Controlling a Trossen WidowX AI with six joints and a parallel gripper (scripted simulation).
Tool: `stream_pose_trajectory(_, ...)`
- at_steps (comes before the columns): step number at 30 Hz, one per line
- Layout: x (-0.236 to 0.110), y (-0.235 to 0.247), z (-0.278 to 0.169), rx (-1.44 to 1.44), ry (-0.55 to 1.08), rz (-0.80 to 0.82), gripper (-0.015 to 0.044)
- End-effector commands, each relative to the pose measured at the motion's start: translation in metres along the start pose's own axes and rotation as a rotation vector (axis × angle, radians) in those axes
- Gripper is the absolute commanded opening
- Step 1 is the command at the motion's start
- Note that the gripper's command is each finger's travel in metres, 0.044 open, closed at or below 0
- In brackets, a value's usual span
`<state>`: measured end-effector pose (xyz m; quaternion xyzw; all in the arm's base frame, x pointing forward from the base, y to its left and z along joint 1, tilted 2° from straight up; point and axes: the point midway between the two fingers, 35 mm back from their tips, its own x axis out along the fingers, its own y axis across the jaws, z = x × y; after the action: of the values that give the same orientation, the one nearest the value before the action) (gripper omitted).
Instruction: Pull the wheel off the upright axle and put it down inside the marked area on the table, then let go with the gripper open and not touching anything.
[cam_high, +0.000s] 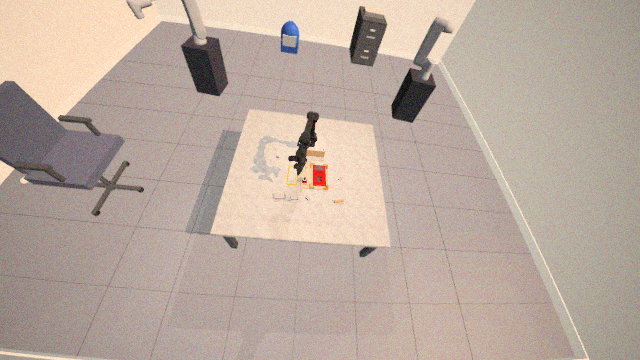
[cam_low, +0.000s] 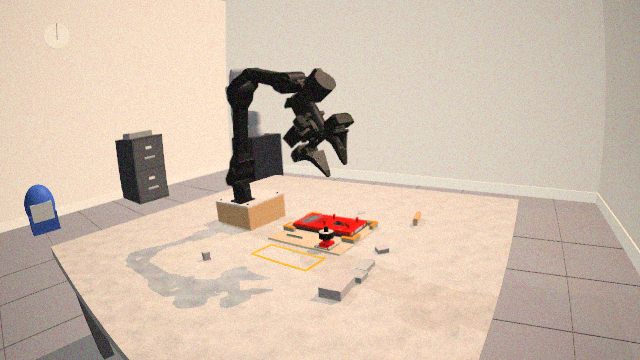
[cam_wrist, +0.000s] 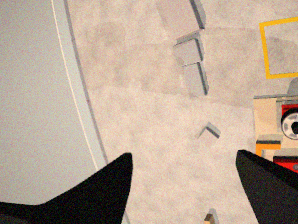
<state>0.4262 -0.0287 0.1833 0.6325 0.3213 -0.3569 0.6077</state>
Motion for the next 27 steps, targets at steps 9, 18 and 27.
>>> stream_pose_trajectory(9,0.060,-0.100,-0.025,-0.159,0.011,-0.491,0.0300)
stream_pose_trajectory(18,0.060,-0.119,-0.035,-0.180,0.013,-0.553,0.0300)
stream_pose_trajectory(27,0.081,-0.130,-0.035,-0.180,0.013,-0.553,0.0300)
